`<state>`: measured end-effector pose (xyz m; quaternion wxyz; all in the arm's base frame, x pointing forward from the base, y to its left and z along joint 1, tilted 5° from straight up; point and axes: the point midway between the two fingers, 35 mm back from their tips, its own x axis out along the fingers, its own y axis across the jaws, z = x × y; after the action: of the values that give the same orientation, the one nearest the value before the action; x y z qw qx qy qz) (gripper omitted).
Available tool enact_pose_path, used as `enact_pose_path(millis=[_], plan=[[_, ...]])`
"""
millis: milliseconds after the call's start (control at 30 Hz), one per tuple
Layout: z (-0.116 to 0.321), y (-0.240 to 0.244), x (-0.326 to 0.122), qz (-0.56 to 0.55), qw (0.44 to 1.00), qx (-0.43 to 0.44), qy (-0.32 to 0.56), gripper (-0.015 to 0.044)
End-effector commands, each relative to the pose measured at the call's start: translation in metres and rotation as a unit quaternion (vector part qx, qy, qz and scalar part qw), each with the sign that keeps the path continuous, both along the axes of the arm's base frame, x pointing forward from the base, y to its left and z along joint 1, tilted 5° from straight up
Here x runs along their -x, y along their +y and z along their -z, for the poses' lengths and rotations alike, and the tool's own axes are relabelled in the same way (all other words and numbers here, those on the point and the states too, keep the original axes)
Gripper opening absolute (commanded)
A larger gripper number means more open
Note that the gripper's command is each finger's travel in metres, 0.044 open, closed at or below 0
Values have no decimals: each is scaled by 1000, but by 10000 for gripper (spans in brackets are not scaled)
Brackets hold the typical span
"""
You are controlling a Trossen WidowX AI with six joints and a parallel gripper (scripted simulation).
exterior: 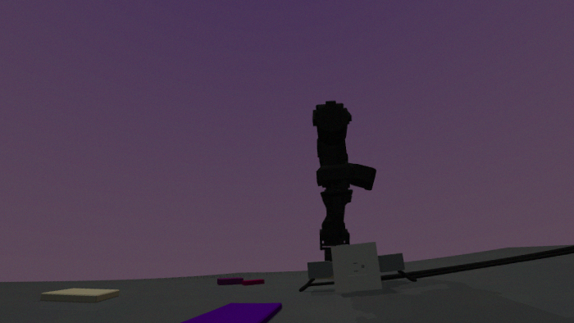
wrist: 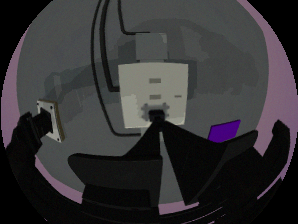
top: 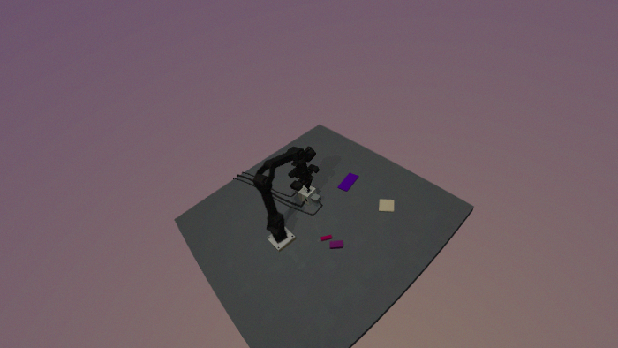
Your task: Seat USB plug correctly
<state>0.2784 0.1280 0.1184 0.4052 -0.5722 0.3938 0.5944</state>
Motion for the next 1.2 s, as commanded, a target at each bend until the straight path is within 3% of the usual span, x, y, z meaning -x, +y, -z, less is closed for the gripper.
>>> enact_pose_path(millis=[0, 200, 333, 1167], plan=[[2, 0, 0, 3, 1000, 2, 0, 0], [2, 0, 0, 3, 1000, 2, 0, 0], [0, 0, 0, 0, 1000, 0, 0, 95], [-7, 0, 0, 0, 1000, 0, 0, 95]])
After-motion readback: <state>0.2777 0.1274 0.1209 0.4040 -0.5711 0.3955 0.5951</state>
